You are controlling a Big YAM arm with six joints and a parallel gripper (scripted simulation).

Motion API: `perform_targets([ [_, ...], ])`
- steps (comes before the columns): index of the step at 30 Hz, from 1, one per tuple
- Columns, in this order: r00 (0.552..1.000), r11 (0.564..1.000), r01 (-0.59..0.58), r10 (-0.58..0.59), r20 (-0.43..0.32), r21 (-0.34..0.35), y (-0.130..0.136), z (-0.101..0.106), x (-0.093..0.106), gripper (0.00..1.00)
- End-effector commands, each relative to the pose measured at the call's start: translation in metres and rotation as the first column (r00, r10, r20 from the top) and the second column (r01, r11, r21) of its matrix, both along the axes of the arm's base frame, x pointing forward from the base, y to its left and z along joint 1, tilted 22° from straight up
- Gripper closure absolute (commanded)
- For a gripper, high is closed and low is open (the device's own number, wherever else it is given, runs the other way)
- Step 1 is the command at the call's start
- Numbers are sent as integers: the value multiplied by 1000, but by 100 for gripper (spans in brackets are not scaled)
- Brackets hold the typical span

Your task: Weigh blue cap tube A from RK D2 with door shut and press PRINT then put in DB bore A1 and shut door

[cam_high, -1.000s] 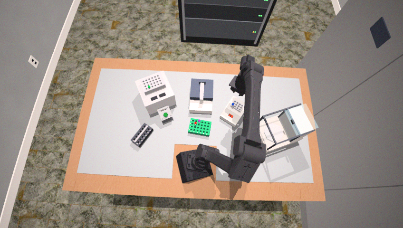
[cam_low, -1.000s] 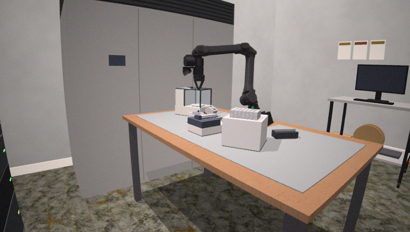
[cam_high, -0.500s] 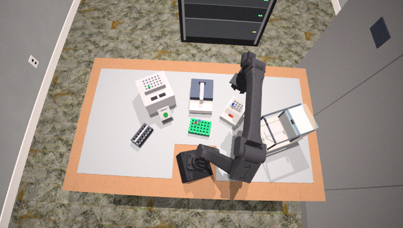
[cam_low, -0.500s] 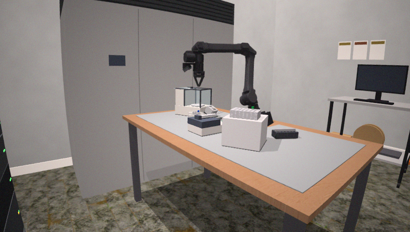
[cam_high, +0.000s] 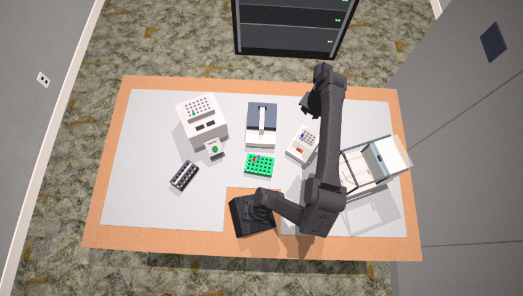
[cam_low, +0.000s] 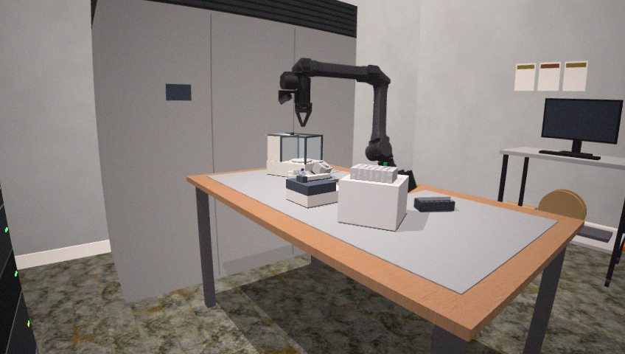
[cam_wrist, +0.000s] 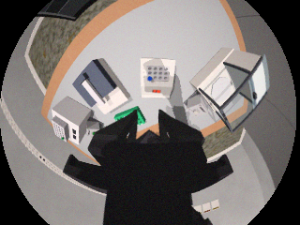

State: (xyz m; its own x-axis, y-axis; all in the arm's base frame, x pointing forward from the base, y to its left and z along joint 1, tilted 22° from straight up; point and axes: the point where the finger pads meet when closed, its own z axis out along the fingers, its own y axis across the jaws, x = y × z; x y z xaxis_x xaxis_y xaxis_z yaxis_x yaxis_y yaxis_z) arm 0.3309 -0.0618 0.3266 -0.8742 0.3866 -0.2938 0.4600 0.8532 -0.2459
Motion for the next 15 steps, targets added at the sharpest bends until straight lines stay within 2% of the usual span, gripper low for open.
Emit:
perform_targets([
  [1,999,1000,5,-4,51,-2,5,25,7,70],
  [4,999,1000,4,-4,49,-1,6,27,7,70],
  [5,999,1000,7,-7,33,-1,2,17,3,70],
  [15,999,1000,7,-7,33,-1,2,17,3,70],
])
